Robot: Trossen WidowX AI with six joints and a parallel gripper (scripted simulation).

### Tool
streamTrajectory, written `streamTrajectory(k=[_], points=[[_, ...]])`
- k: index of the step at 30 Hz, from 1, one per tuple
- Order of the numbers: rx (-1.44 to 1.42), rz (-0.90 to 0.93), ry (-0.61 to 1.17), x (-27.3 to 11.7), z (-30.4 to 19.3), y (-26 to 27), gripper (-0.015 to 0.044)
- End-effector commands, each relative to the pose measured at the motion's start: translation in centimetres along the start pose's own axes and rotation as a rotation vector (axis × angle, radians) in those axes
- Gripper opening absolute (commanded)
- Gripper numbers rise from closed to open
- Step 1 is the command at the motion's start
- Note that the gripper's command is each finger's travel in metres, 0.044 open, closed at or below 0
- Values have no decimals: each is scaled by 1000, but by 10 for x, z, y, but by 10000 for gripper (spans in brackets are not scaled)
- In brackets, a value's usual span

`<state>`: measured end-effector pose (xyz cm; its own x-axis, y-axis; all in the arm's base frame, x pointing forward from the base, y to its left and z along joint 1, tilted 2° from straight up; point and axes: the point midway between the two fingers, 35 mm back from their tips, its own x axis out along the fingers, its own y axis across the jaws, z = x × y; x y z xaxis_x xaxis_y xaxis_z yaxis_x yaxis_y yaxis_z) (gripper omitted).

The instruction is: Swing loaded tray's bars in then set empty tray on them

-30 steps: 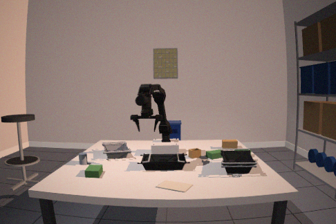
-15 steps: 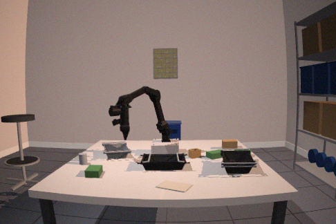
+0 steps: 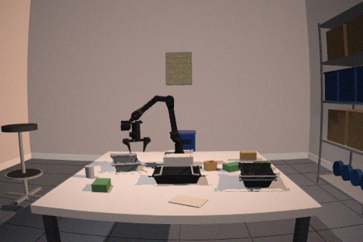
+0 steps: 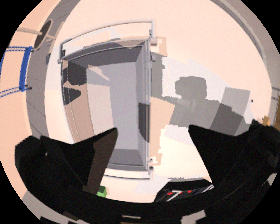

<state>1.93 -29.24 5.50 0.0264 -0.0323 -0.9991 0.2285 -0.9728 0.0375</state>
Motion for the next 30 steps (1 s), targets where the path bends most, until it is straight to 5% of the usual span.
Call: streamTrajectory(k=[1,24,30], points=[[33,12,5,0,-1,0,440],[33,12,5,85,-3,2,440],[33,12,5,85,-3,2,352]])
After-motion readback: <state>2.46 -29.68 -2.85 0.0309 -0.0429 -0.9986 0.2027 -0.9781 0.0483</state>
